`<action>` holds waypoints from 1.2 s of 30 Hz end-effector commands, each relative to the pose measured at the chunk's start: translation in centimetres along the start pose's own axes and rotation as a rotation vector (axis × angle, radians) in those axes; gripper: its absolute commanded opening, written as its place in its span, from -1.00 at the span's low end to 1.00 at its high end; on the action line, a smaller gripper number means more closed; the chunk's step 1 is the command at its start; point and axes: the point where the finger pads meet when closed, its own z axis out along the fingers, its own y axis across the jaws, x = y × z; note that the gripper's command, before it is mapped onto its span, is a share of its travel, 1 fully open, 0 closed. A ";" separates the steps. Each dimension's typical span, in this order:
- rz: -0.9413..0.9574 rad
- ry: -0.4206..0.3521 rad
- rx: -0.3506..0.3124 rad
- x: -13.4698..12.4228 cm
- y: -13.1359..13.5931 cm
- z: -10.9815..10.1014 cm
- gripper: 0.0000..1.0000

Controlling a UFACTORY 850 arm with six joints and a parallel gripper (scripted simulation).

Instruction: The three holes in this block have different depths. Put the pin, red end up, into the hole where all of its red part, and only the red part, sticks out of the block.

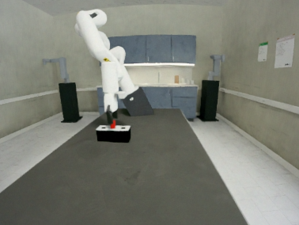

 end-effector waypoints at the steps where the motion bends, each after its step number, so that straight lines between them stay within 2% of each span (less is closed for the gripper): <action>1: 0.001 0.000 -0.002 0.0 0.1 -1.0 1.00; 14: 0.001 0.000 -0.002 0.0 0.1 -1.0 1.00; 15: 0.001 0.000 -0.002 0.0 0.1 -2.4 1.00; 31: 0.001 0.000 -0.002 0.0 0.1 -2.4 1.00; 32: -0.002 0.000 -0.002 0.0 0.1 -7.4 1.00; 36: -0.002 0.000 -0.002 0.0 0.1 -7.4 1.00</action>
